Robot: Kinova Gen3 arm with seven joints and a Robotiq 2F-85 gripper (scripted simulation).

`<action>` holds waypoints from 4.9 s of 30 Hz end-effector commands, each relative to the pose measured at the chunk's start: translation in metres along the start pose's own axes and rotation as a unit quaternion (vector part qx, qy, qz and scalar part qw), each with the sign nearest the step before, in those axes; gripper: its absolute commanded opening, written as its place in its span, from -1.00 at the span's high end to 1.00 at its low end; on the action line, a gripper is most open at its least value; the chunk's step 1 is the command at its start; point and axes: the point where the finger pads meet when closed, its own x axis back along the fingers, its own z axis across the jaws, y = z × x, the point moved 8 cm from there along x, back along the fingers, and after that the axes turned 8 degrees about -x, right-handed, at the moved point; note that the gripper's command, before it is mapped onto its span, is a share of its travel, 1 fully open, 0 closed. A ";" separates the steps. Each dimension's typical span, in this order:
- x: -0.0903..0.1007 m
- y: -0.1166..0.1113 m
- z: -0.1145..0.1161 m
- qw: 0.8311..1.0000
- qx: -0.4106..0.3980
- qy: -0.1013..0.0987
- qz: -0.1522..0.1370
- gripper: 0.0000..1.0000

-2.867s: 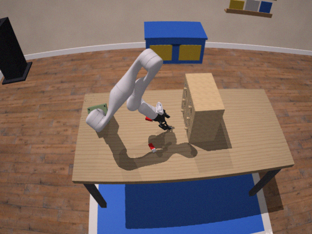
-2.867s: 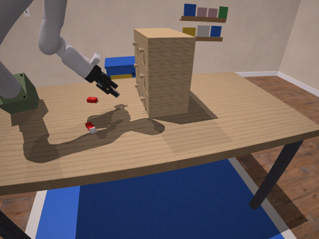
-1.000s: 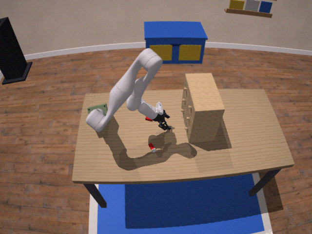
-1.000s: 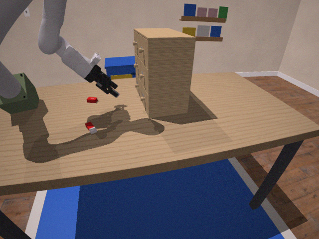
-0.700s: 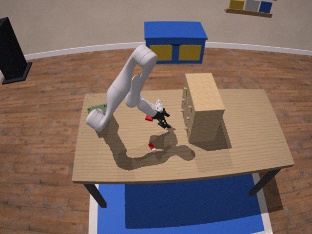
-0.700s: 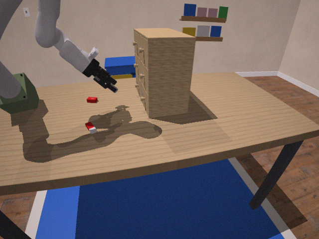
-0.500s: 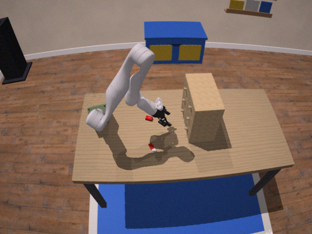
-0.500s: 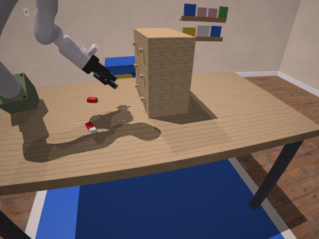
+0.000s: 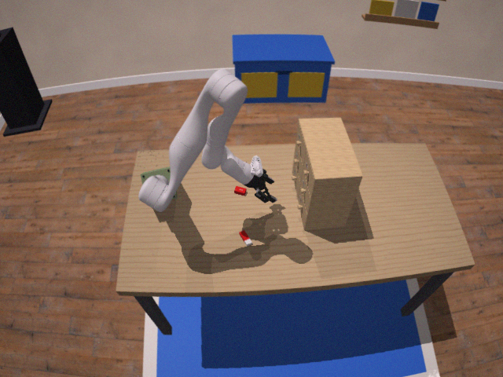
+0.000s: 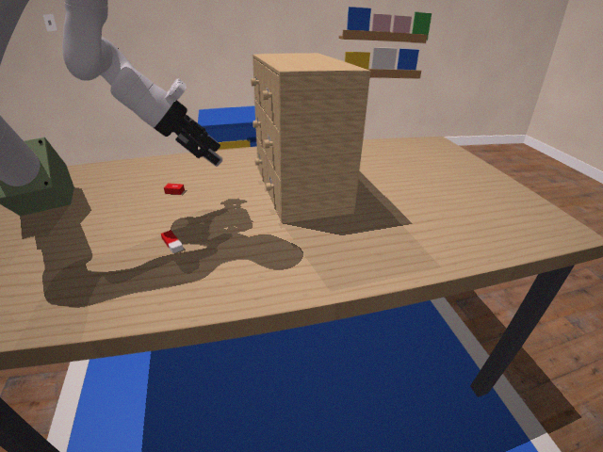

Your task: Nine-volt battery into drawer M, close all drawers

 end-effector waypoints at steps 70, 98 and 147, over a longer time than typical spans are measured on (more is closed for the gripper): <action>0.100 -0.071 -0.006 0.930 0.004 0.041 -0.366 -1.00; 0.103 -0.073 -0.006 0.925 0.005 0.041 -0.378 -1.00; 0.111 -0.049 -0.150 0.925 0.005 0.041 -0.378 -1.00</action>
